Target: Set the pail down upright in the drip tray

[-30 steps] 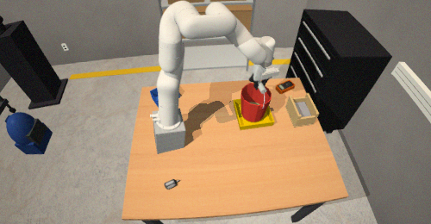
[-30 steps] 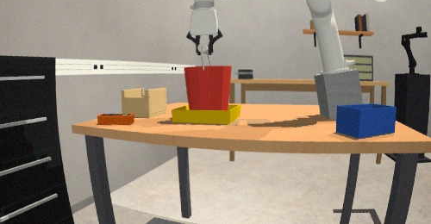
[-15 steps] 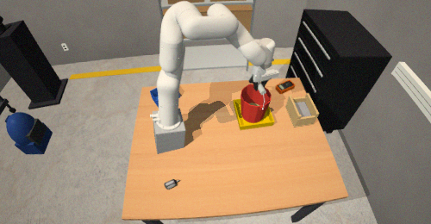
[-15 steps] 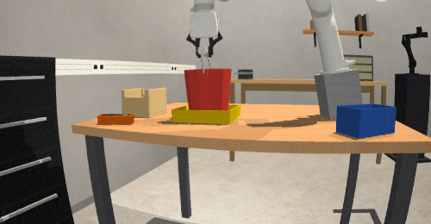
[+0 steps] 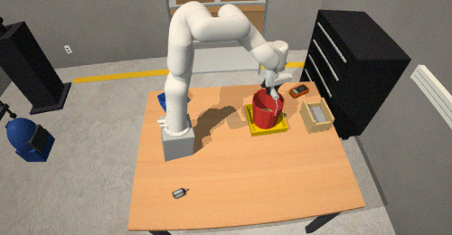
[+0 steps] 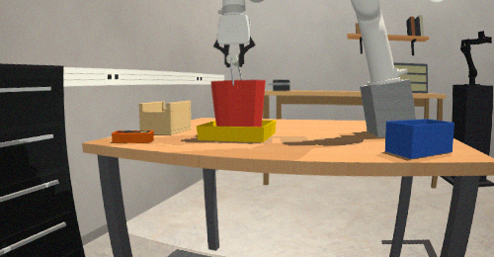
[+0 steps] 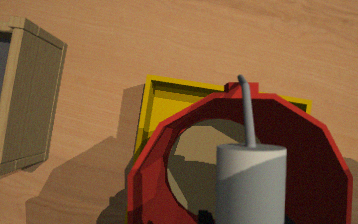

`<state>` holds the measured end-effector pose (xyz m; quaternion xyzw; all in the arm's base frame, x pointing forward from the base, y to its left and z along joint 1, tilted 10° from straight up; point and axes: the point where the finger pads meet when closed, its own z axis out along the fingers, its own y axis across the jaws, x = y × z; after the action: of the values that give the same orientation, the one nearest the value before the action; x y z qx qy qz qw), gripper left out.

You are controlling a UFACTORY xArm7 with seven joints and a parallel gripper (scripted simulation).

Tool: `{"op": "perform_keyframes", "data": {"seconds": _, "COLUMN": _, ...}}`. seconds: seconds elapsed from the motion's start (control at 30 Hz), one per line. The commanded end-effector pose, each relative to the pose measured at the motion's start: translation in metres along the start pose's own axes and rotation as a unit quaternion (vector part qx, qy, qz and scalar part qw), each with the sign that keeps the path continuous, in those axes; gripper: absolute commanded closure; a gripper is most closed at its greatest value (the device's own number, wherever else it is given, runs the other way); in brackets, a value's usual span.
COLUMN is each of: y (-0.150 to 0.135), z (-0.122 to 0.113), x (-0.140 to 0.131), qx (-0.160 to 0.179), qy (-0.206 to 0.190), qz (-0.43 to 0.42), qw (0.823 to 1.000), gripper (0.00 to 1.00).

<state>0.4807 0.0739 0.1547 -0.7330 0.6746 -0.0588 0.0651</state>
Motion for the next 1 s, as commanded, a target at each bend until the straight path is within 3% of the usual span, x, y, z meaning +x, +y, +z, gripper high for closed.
{"op": "perform_keyframes", "data": {"seconds": 0.0, "y": -0.0019, "z": -0.0017, "x": -0.0001, "qx": 0.003, "qy": 0.0, "qz": 0.0, "qw": 1.0, "gripper": 1.0}}
{"op": "perform_keyframes", "data": {"seconds": 0.47, "y": -0.0019, "z": -0.0017, "x": -0.0001, "qx": 0.003, "qy": 0.0, "qz": 0.0, "qw": 1.0, "gripper": 1.0}}
{"op": "perform_keyframes", "data": {"seconds": 0.5, "y": -0.0019, "z": -0.0017, "x": -0.0001, "qx": 0.003, "qy": 0.0, "qz": 0.0, "qw": 1.0, "gripper": 0.0}}
{"op": "perform_keyframes", "data": {"seconds": 0.97, "y": -0.0019, "z": -0.0017, "x": -0.0001, "qx": 0.003, "qy": 0.0, "qz": 0.0, "qw": 1.0, "gripper": 0.0}}
